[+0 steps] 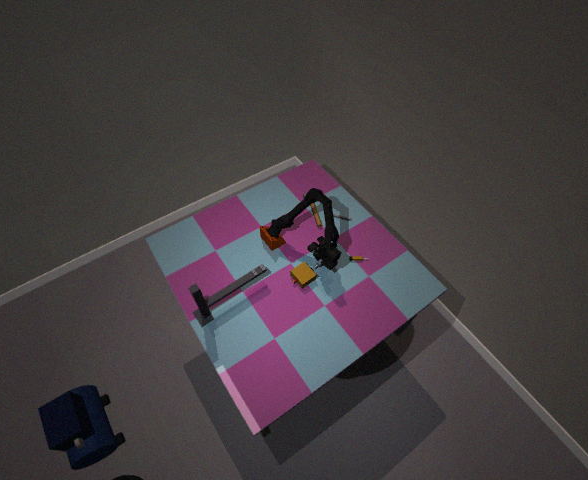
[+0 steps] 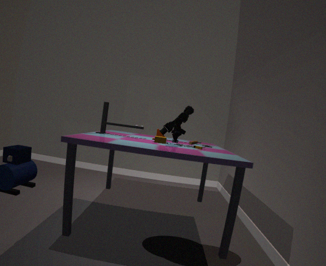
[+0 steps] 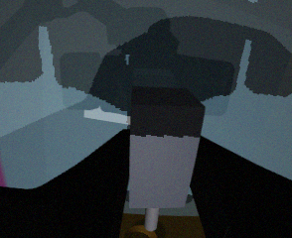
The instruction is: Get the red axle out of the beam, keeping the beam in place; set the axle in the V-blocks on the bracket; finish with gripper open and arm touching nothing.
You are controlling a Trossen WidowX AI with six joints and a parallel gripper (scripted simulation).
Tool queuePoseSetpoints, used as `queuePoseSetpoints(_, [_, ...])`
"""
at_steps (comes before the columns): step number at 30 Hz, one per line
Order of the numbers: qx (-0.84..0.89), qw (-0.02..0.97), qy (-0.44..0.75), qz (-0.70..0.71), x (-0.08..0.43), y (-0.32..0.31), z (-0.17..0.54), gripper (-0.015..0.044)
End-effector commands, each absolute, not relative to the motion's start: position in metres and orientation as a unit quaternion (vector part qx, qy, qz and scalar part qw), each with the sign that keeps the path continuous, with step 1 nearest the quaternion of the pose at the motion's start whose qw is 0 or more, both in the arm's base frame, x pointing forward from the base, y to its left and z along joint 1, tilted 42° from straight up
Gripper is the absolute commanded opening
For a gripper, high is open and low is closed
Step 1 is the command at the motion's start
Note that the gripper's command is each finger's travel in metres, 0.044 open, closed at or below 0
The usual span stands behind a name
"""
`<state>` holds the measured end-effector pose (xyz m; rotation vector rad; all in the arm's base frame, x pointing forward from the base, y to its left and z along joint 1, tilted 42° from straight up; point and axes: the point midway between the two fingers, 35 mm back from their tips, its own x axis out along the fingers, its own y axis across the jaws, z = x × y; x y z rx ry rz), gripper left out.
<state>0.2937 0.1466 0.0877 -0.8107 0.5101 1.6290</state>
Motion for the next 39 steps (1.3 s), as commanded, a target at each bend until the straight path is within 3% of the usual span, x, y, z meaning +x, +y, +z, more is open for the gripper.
queuePoseSetpoints(1, [-0.352,0.588,0.214,0.697,0.297,0.142,0.095,0.0])
queuePoseSetpoints(39, [-0.352,0.587,0.215,0.697,0.298,0.102,0.135,0.0])
